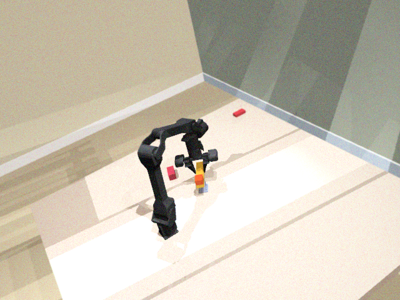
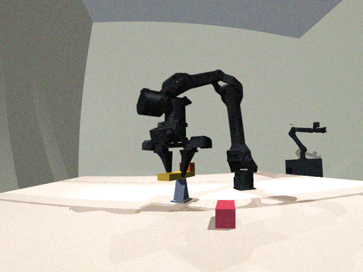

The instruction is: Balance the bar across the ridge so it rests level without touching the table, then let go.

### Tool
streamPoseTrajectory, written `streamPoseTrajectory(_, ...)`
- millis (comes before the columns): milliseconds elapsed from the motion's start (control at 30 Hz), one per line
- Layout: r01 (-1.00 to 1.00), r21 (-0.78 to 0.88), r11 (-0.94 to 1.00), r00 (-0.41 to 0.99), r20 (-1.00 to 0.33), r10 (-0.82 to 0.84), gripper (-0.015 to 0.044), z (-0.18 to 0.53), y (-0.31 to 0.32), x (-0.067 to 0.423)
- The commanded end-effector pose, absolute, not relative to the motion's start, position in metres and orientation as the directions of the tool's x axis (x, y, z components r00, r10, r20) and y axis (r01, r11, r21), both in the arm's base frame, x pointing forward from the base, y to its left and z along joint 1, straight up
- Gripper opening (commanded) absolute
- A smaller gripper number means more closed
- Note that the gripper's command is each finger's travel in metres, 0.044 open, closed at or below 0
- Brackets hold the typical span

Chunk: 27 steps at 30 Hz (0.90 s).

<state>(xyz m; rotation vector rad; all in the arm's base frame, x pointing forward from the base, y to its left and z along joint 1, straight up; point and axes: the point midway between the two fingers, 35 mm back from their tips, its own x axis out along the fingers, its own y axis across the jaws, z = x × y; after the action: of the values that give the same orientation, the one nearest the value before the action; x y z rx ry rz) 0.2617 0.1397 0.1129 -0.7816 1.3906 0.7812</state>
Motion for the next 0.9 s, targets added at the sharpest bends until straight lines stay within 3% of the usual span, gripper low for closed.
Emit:
streamPoseTrajectory(0,-0.845,-0.016,0.534,0.029,-0.999,0.016,0.0185,0.113,0.14,0.262)
streamPoseTrajectory(167,-0.845,-0.016,0.534,0.029,-0.999,0.016,0.0185,0.113,0.14,0.262)
streamPoseTrajectory(500,-0.845,-0.016,0.534,0.029,-0.999,0.016,0.044,0.113,0.14,0.262)
streamPoseTrajectory(633,-0.845,-0.016,0.534,0.029,-0.999,0.016,0.044,0.12,0.14,0.263)
streamPoseTrajectory(867,-0.845,-0.016,0.534,0.029,-0.999,0.016,0.044,0.197,0.14,0.262)
